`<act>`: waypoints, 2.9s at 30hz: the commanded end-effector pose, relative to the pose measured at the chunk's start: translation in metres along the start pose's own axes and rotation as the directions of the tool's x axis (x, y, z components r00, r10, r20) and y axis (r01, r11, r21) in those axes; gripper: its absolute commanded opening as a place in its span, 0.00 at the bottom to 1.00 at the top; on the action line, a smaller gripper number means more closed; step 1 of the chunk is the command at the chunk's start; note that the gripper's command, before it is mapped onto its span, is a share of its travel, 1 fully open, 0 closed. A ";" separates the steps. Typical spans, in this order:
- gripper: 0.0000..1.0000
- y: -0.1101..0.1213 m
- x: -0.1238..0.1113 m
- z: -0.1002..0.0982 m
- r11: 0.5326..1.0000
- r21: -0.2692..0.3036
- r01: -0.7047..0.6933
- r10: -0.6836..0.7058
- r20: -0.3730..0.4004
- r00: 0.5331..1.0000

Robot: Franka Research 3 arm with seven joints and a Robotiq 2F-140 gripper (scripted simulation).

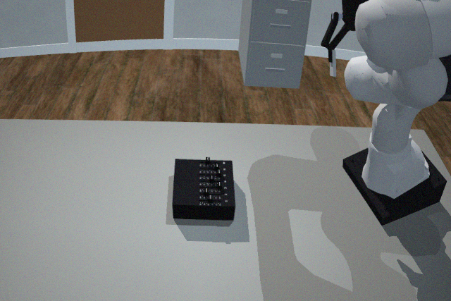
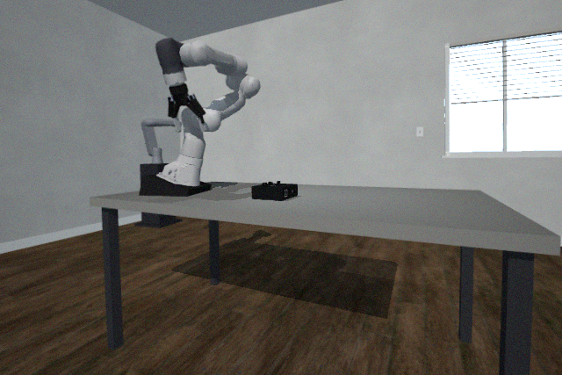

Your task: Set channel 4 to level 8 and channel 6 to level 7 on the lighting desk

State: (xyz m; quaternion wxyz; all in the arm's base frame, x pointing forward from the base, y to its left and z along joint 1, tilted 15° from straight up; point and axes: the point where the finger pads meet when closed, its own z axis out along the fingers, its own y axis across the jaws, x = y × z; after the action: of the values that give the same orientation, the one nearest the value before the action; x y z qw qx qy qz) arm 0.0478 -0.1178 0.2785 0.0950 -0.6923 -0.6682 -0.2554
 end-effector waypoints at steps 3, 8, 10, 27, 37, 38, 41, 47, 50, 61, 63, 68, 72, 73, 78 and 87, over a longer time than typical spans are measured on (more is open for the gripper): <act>1.00 0.000 0.000 0.000 1.000 0.000 0.000 0.000 0.000 1.000; 1.00 0.000 0.000 0.000 1.000 0.000 0.000 0.000 0.000 1.000; 1.00 0.000 0.000 0.000 1.000 0.000 0.000 0.000 0.000 1.000; 1.00 0.090 -0.043 -0.006 0.924 0.144 0.353 -0.371 0.127 0.920; 1.00 0.193 -0.051 0.013 0.715 0.281 0.640 -0.693 0.161 0.703; 1.00 0.193 -0.051 0.013 0.715 0.281 0.640 -0.693 0.161 0.703; 1.00 0.230 -0.044 0.027 0.615 0.323 0.719 -0.784 0.155 0.601; 1.00 0.230 -0.044 0.027 0.615 0.323 0.719 -0.784 0.155 0.601; 1.00 0.230 -0.044 0.027 0.615 0.323 0.719 -0.784 0.155 0.601; 1.00 0.230 -0.044 0.027 0.615 0.323 0.719 -0.784 0.155 0.601; 1.00 0.265 -0.034 0.042 0.509 0.357 0.783 -0.858 0.142 0.493; 1.00 0.265 -0.034 0.042 0.509 0.357 0.783 -0.858 0.142 0.493; 1.00 0.265 -0.034 0.042 0.509 0.357 0.783 -0.858 0.142 0.493; 1.00 0.265 -0.034 0.042 0.509 0.357 0.783 -0.858 0.142 0.493; 1.00 0.265 -0.034 0.042 0.509 0.357 0.783 -0.858 0.142 0.493; 1.00 0.296 -0.021 0.060 0.402 0.384 0.831 -0.915 0.126 0.385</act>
State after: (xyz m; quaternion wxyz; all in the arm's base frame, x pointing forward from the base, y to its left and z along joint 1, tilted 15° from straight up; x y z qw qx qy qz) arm 0.3451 -0.1318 0.2786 -0.0674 -0.2547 -0.9624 -0.0655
